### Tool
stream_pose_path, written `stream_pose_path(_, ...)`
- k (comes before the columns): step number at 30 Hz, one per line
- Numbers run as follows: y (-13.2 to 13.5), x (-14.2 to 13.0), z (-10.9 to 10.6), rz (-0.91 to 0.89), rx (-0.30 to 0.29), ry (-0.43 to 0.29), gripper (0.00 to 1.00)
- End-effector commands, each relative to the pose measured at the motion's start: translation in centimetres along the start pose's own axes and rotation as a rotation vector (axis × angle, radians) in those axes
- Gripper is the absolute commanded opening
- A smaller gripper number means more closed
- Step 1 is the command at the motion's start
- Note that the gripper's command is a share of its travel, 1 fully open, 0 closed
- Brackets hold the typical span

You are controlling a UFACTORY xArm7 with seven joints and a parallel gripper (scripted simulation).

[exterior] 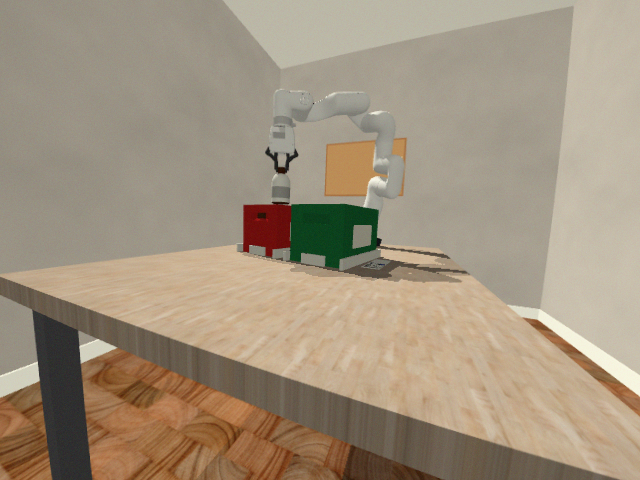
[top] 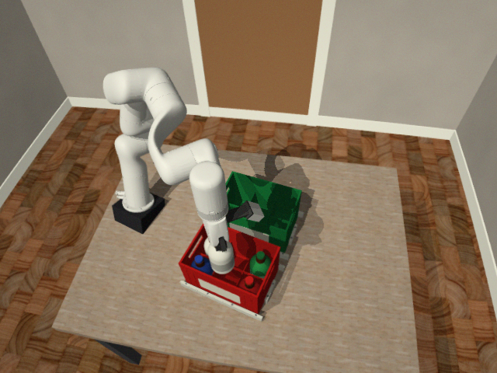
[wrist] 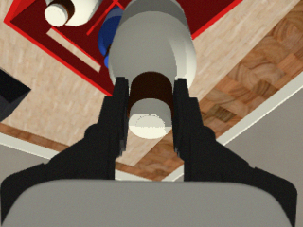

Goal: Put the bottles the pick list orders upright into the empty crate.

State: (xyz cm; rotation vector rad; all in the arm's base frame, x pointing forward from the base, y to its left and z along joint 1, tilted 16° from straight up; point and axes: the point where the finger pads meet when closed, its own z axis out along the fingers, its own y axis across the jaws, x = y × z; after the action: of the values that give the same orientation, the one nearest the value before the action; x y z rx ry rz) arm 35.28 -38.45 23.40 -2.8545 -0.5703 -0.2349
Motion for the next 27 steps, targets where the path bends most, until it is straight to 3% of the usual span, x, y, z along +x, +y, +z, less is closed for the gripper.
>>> stream_pose_path(1,-0.5,0.3,-0.3,0.000,-0.006,0.002,0.00)
stream_pose_path(27,-4.9,2.2,-0.2,0.000,-0.006,0.002,0.00)
